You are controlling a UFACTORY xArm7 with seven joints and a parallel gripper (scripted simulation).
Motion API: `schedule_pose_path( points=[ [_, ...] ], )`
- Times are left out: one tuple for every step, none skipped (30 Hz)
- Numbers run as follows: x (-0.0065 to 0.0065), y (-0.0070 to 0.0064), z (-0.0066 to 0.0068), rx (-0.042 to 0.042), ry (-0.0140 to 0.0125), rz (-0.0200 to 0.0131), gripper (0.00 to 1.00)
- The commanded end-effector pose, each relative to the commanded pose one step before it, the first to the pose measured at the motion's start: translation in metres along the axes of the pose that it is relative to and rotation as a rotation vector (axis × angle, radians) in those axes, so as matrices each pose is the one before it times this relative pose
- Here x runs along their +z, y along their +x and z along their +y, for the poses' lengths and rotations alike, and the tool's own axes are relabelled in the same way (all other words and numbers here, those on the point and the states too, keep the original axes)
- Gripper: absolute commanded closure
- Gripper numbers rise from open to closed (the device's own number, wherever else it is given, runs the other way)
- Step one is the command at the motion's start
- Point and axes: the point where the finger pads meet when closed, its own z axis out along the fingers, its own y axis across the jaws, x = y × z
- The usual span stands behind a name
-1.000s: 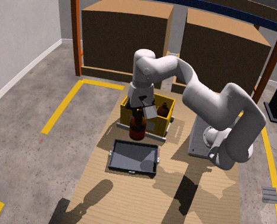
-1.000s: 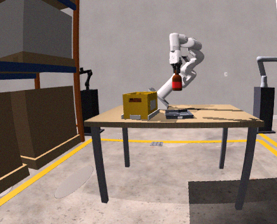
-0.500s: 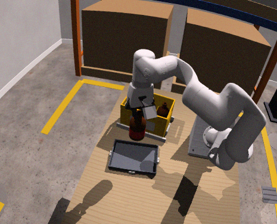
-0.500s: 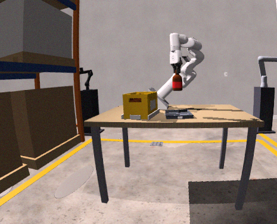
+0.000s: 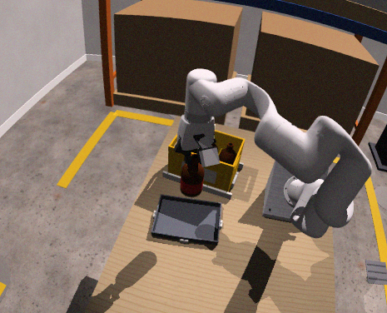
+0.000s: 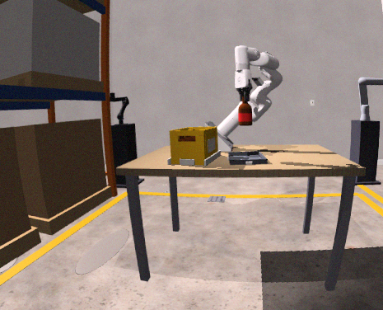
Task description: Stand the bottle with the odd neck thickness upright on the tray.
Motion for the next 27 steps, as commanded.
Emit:
schedule_pose_path(
  points=[
    [-0.00191, -0.00065, 0.00012, 0.00028, -0.00279, -0.00400, 1.00],
    [0.00005, 0.00000, 0.00000, 0.00000, 0.00000, 0.00000, 1.00],
    [0.00009, 0.00000, 0.00000, 0.00000, 0.00000, 0.00000, 1.00],
    [0.00013, 0.00000, 0.00000, 0.00000, 0.00000, 0.00000, 1.00],
    [0.00018, 0.00000, 0.00000, 0.00000, 0.00000, 0.00000, 1.00],
    [0.00023, 0.00000, 0.00000, 0.00000, 0.00000, 0.00000, 1.00],
    [0.00029, 0.00000, 0.00000, 0.00000, 0.00000, 0.00000, 1.00],
    [0.00035, 0.00000, 0.00000, 0.00000, 0.00000, 0.00000, 1.00],
    [0.00042, 0.00000, 0.00000, 0.00000, 0.00000, 0.00000, 1.00],
    [0.00049, 0.00000, 0.00000, 0.00000, 0.00000, 0.00000, 1.00],
    [0.00057, 0.00000, 0.00000, 0.00000, 0.00000, 0.00000, 1.00],
    [0.00064, 0.00000, 0.00000, 0.00000, 0.00000, 0.00000, 1.00],
    [0.00073, 0.00000, 0.00000, 0.00000, 0.00000, 0.00000, 1.00],
    [0.00081, 0.00000, 0.00000, 0.00000, 0.00001, 0.00000, 1.00],
    [0.00091, 0.00000, 0.00001, 0.00000, -0.00001, 0.00000, 1.00],
    [0.00100, 0.00000, 0.00001, 0.00000, 0.00000, 0.00000, 1.00],
    [0.00000, 0.00000, 0.00000, 0.00000, 0.00000, 0.00000, 1.00],
    [0.00000, 0.00000, 0.00000, 0.00000, 0.00000, 0.00000, 1.00],
    [0.00109, 0.00000, 0.00000, 0.00000, 0.00000, 0.00000, 1.00],
    [0.00118, 0.00000, 0.00000, 0.00000, 0.00001, 0.00000, 1.00],
    [0.00128, 0.00000, 0.00000, 0.00000, 0.00000, 0.00000, 1.00],
    [0.00139, 0.00000, 0.00001, 0.00000, -0.00001, 0.00000, 1.00],
    [0.00148, 0.00000, 0.00000, 0.00000, 0.00000, 0.00000, 1.00],
    [0.00157, 0.00000, 0.00000, 0.00001, 0.00001, 0.00000, 1.00],
    [0.00169, 0.00000, 0.00001, -0.00001, -0.00001, 0.00001, 1.00],
    [0.00178, 0.00000, 0.00000, 0.00000, 0.00000, 0.00000, 1.00],
    [0.00187, 0.00000, 0.00000, 0.00000, 0.00000, 0.00000, 1.00]
  ],
)
